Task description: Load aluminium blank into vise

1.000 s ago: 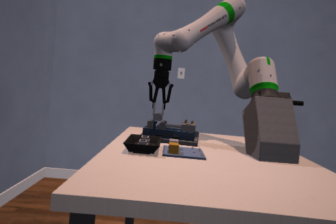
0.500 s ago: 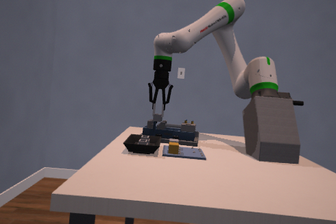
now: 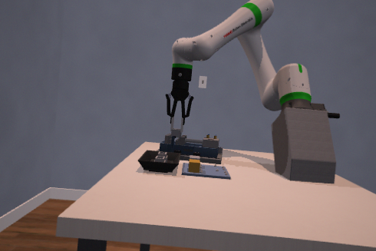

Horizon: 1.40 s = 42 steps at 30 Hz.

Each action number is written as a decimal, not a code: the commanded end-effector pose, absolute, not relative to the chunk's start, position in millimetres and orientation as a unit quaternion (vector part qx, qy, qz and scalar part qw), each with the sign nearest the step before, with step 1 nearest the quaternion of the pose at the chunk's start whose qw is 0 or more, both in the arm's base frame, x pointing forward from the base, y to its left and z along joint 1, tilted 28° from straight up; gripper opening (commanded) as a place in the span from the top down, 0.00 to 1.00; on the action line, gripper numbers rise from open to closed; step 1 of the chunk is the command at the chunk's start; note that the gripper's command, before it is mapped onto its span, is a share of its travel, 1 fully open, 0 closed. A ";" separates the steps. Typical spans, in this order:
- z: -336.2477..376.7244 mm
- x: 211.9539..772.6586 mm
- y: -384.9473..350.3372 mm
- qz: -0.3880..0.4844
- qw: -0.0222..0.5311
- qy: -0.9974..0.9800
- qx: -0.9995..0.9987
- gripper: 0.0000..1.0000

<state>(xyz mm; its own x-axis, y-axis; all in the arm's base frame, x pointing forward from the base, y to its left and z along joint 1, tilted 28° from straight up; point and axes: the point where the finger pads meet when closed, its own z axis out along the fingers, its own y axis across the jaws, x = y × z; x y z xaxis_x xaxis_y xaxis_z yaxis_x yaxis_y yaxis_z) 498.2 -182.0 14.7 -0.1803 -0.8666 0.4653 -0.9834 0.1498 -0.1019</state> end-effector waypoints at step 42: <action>9.7 498.5 -184.7 0.195 0.150 -0.743 0.622 1.00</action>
